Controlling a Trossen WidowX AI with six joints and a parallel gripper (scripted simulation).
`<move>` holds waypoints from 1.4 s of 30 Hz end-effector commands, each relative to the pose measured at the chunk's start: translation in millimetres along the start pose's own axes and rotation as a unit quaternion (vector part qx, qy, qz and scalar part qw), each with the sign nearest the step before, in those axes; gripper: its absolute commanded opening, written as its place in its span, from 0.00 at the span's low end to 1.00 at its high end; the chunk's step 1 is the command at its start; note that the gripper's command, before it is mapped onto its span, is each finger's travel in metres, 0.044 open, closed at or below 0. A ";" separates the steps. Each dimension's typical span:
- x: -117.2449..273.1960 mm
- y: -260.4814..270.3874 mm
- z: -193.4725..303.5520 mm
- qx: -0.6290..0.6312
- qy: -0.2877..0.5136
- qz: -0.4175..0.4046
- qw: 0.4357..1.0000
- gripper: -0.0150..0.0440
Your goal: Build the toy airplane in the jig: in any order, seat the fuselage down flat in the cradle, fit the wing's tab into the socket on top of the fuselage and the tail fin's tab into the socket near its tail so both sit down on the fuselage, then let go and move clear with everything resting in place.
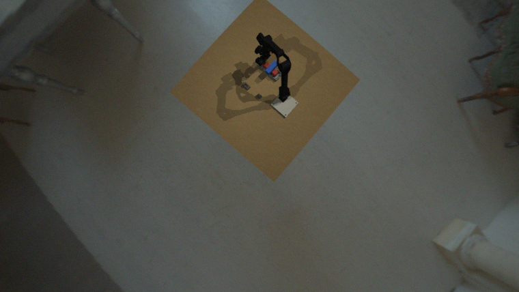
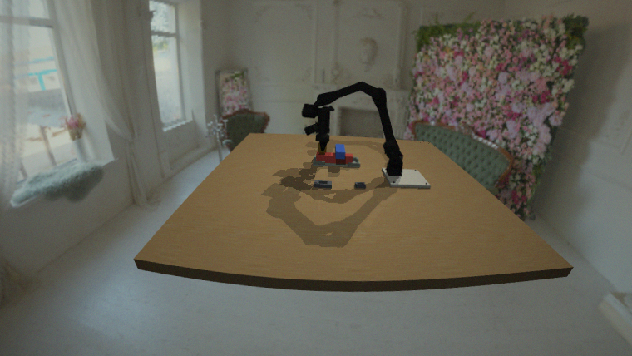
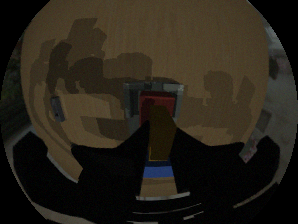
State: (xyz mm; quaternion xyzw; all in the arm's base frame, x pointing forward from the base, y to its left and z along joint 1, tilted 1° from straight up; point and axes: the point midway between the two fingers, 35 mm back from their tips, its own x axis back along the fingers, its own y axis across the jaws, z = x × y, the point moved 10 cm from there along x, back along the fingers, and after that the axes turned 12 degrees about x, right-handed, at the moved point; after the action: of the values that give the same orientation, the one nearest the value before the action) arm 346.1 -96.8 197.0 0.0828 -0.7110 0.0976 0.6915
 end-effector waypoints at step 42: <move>90.4 -0.4 -2.9 0.002 0.000 0.002 1.000 0.69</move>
State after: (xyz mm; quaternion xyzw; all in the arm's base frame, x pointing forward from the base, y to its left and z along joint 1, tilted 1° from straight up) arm 345.7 -94.8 285.5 0.0839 -0.7125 0.1003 0.6894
